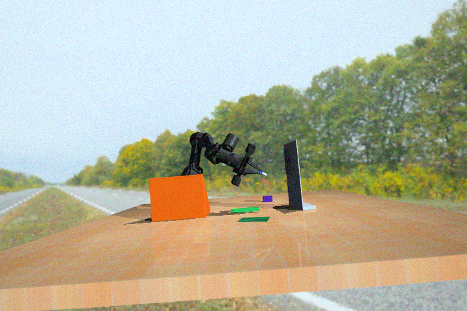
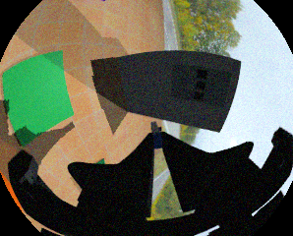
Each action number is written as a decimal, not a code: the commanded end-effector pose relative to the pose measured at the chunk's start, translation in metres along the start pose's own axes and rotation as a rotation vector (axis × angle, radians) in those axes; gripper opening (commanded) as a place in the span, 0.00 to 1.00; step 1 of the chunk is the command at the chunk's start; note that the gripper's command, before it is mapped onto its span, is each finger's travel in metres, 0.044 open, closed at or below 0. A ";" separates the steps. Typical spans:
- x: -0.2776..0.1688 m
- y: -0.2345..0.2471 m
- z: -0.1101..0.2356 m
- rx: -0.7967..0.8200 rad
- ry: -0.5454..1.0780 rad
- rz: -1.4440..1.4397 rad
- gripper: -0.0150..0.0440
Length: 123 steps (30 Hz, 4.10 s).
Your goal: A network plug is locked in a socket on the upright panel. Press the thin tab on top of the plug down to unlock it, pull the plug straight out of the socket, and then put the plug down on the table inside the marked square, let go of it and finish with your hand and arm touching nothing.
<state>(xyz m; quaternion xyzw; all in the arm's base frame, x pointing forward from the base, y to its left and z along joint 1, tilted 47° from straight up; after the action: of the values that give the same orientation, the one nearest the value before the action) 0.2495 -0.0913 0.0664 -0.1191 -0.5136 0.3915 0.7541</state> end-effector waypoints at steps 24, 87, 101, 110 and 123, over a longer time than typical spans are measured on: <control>0.021 0.050 0.020 0.389 -0.155 0.068 0.25; 0.032 0.098 0.008 0.481 -0.223 0.068 0.25; 0.034 0.108 0.005 0.478 -0.226 0.065 0.25; 0.036 0.115 0.004 0.475 -0.230 0.062 0.25; 0.037 0.117 0.001 0.475 -0.230 0.062 0.25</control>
<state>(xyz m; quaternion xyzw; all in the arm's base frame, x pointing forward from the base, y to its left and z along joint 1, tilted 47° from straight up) 0.2003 0.0111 0.0258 0.0888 -0.4881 0.5373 0.6821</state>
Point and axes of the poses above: the point midway between the two fingers, 35 mm back from their tips, its own z axis back along the fingers, its own y axis across the jaws, x = y × z, the point moved 6 cm from there along z, back along the fingers, and after that the axes turned 6 degrees about -z, right-handed, at the moved point
